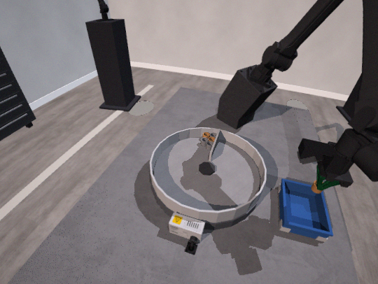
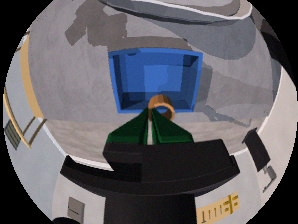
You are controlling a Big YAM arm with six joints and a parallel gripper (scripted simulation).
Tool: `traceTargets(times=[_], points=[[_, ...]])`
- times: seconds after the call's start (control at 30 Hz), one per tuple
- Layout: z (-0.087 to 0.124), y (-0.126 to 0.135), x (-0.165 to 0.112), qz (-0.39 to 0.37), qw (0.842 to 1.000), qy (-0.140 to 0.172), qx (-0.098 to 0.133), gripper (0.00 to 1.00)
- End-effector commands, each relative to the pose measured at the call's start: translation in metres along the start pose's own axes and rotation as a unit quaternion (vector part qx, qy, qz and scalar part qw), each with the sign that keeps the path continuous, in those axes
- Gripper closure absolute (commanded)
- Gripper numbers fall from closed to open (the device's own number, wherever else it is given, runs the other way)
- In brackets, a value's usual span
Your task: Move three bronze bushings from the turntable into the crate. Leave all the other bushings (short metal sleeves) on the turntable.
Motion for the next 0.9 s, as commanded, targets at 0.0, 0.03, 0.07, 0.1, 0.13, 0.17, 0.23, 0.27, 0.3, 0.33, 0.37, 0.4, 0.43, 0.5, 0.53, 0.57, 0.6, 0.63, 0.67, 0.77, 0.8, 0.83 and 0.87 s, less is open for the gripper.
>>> traceTargets(times=[0.0,0.03,0.07,0.1,0.13,0.17,0.23,0.27,0.3,0.33,0.37,0.4,0.43,0.5,0.53,0.57,0.6,0.63,0.67,0.77,0.8,0.83,0.87], points=[[0.001,0.014,-0.013,0.004,1.0,0.006,0.014,1.0],[-0.001,0.015,-0.015,0.005,1.0,0.008,0.016,1.0],[-0.004,0.014,-0.015,0.005,1.0,0.008,0.016,1.0],[-0.007,0.014,-0.015,0.005,1.0,0.008,0.016,1.0],[-0.011,0.014,-0.015,0.005,1.0,0.007,0.016,1.0],[-0.016,0.014,-0.015,0.005,1.0,0.007,0.016,1.0],[-0.027,0.014,-0.015,0.005,1.0,0.007,0.015,1.0],[-0.034,0.013,-0.015,0.005,1.0,0.007,0.015,1.0],[-0.04,0.013,-0.015,0.005,1.0,0.007,0.015,1.0],[-0.046,0.013,-0.015,0.005,1.0,0.007,0.015,1.0],[-0.052,0.013,-0.015,0.004,1.0,0.007,0.014,1.0],[-0.052,0.013,-0.015,0.004,1.0,0.007,0.014,1.0],[-0.052,0.013,-0.015,0.004,1.0,0.007,0.014,1.0],[-0.063,0.012,-0.015,0.004,1.0,0.007,0.014,1.0],[-0.067,0.012,-0.015,0.004,1.0,0.007,0.014,1.0],[-0.071,0.012,-0.014,0.003,1.0,0.007,0.014,1.0],[-0.074,0.013,-0.014,0.003,1.0,0.007,0.014,1.0],[-0.076,0.013,-0.013,0.002,1.0,0.006,0.014,1.0],[-0.077,0.013,-0.013,0.002,1.0,0.006,0.014,1.0],[-0.06,0.016,-0.02,0.006,1.0,0.013,0.026,1.0],[-0.059,0.016,-0.021,0.008,1.0,0.013,0.026,1.0],[-0.06,0.016,-0.021,0.008,1.0,0.013,0.026,1.0],[-0.06,0.016,-0.021,0.008,1.0,0.013,0.026,1.0]])
Point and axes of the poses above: the point where the finger pads meet when closed, its own z axis back along the fingers, its own y axis across the jaws, x = y × z, the point moved 9 cm from there along z, back along the fingers, and after that the axes turned 1 degree about -z, right-handed, at the moved point
